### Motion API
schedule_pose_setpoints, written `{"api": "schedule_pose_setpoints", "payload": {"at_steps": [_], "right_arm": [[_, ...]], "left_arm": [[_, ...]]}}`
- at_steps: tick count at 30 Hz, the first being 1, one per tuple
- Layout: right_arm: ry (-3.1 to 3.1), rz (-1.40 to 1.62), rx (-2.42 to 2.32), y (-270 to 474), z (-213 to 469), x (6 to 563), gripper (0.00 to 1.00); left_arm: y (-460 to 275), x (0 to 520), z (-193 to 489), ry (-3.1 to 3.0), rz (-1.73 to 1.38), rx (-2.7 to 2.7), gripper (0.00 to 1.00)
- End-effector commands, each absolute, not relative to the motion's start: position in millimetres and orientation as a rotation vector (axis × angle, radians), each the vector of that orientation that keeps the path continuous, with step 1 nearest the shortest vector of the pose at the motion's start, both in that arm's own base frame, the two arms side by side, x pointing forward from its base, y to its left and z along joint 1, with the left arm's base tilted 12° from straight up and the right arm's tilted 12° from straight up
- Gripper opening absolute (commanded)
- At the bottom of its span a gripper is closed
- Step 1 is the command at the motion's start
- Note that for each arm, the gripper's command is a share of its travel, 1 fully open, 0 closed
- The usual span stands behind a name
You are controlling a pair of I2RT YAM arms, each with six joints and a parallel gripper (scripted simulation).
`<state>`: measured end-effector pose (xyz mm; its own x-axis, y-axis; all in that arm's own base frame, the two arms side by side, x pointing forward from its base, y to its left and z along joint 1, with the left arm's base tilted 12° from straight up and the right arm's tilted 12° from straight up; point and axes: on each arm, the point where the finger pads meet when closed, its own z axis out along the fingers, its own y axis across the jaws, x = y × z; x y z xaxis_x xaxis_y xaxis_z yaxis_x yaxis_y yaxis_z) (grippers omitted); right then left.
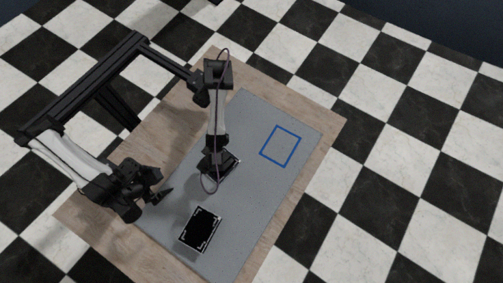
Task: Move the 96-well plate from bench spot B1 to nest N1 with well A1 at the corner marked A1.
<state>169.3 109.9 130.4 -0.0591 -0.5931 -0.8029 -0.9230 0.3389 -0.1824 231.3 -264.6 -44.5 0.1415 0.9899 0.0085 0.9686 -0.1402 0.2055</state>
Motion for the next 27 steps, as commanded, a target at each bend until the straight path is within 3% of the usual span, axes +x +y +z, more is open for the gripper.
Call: {"api": "schedule_pose_setpoints", "payload": {"at_steps": [1,13,20,27], "right_arm": [[1.729,0.431,-1.364,111,146,190,1.00],[1.830,0.483,-1.445,146,151,248,1.00],[2.023,0.436,-1.582,207,109,295,1.00],[2.162,0.297,-1.703,252,58,307,1.00]], "left_arm": [[-255,226,-15,1.989,0.130,2.222,1.00],[-209,210,66,2.058,-0.146,2.004,1.00],[-165,183,124,2.039,-0.295,1.755,1.00],[-145,162,146,2.003,-0.339,1.623,1.00]]}}
